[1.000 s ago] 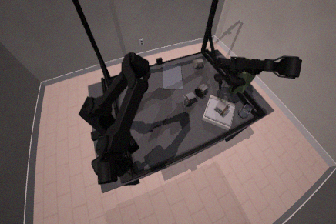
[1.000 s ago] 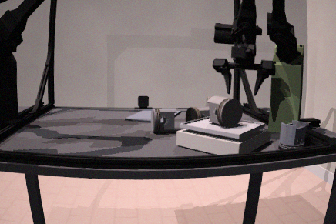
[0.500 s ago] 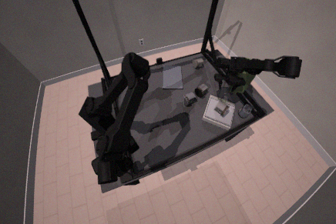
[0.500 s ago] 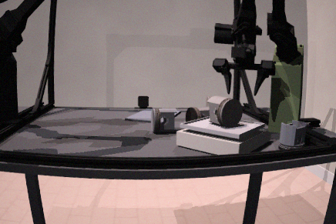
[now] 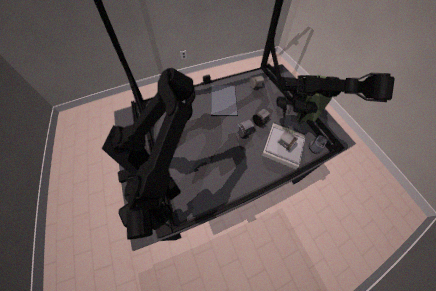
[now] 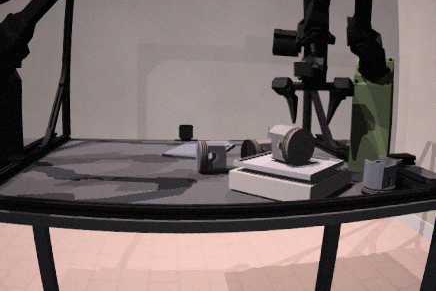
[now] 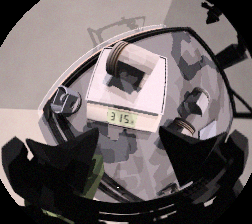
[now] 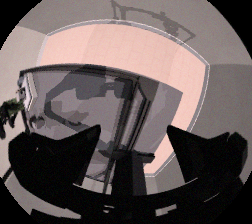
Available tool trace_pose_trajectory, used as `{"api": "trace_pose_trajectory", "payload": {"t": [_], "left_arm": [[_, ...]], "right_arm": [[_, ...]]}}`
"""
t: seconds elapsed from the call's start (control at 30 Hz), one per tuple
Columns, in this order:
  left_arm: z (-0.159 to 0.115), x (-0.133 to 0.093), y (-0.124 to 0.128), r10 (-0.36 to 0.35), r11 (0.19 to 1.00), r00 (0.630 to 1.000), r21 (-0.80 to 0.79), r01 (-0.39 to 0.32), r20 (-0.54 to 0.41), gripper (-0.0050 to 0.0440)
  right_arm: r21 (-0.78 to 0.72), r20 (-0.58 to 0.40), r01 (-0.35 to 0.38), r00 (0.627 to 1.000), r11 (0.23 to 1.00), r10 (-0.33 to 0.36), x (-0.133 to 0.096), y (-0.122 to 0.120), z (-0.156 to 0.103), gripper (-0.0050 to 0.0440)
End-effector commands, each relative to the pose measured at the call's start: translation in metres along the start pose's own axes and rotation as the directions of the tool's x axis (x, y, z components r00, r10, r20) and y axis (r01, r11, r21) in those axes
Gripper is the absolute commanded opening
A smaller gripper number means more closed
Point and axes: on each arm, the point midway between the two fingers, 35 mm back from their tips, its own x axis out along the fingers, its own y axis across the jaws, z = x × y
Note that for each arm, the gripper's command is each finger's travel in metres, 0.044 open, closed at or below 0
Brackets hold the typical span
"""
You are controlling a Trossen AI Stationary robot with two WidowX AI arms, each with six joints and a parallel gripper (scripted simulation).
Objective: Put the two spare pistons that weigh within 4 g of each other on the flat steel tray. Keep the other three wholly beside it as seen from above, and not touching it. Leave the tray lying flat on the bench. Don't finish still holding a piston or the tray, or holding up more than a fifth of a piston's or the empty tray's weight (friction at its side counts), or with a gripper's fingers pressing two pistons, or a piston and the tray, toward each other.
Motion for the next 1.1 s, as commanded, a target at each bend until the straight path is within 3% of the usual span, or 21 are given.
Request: {"api": "trace_pose_trajectory", "payload": {"t": [0.0, 0.23, 0.5, 0.87, 1.07], "left_arm": [[0.009, 0.002, -0.007, 0.005, 1.0, 1.0, 0.023, -0.004, -0.027, 0.0378], [0.041, 0.007, -0.02, 0.024, 0.986, 0.989, 0.166, 0.0, -0.144, 0.0378], [0.081, 0.007, -0.021, 0.013, 0.943, 0.966, 0.324, 0.075, -0.259, 0.0378], [0.124, 0.001, -0.012, -0.039, 0.874, 0.945, 0.448, 0.189, -0.324, 0.0378], [0.142, 0.001, -0.002, -0.039, 0.892, 0.946, 0.416, 0.178, -0.323, 0.0378]], "right_arm": [[0.0, 0.0, -0.004, 1.0, 1.0, 0.004, 0.0, 0.001, 0.0, 0.044], [0.0, 0.0, -0.004, 1.0, 1.0, 0.004, 0.0, 0.001, 0.0, 0.044], [0.0, 0.0, -0.004, 1.0, 1.0, 0.004, 0.0, 0.001, 0.0, 0.044], [0.0, 0.0, -0.004, 1.0, 1.0, 0.004, 0.0, 0.001, 0.0, 0.044], [0.0, 0.0, -0.004, 1.0, 1.0, 0.004, 0.0, 0.001, 0.0, 0.044]]}}
